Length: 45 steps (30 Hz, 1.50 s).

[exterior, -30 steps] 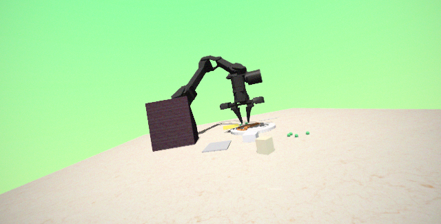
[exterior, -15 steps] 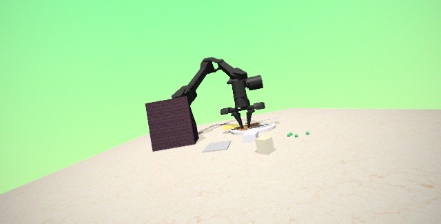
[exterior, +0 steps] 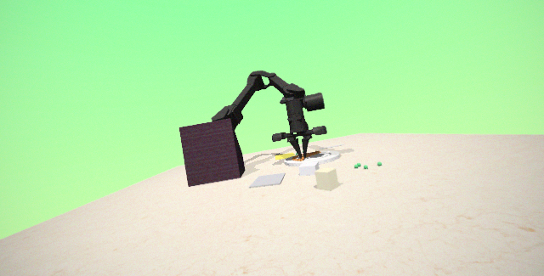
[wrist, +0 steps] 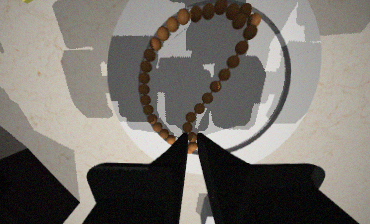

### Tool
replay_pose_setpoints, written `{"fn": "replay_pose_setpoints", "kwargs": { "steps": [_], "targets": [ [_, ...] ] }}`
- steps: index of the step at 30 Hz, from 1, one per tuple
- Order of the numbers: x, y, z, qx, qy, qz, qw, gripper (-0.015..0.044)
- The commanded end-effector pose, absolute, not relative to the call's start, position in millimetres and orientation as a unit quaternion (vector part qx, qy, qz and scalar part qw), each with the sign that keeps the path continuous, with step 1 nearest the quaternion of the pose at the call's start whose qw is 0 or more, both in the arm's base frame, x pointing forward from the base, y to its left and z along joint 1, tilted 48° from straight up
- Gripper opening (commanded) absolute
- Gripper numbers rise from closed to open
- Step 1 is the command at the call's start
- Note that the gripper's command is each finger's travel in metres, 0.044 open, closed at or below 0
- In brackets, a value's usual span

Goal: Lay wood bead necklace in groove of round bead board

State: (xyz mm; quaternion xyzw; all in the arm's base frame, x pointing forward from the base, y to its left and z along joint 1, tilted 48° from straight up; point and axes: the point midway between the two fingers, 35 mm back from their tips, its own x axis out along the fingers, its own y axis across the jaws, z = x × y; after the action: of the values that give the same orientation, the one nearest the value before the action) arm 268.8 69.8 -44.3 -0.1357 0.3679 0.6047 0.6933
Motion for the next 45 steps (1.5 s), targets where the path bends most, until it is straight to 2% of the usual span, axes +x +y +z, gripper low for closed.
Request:
{"fn": "replay_pose_setpoints", "kwargs": {
  "steps": [1, 30, 45],
  "targets": [
    [268.9, 69.7, -44.1, -0.136, 0.368, 0.605, 0.693, 0.0],
    [268.5, 65.1, -40.5, -0.132, 0.368, 0.604, 0.694, 0.0],
    [283.1, 46.6, -60.5, -0.133, 0.368, 0.603, 0.695, 0.0]
  ]
}}
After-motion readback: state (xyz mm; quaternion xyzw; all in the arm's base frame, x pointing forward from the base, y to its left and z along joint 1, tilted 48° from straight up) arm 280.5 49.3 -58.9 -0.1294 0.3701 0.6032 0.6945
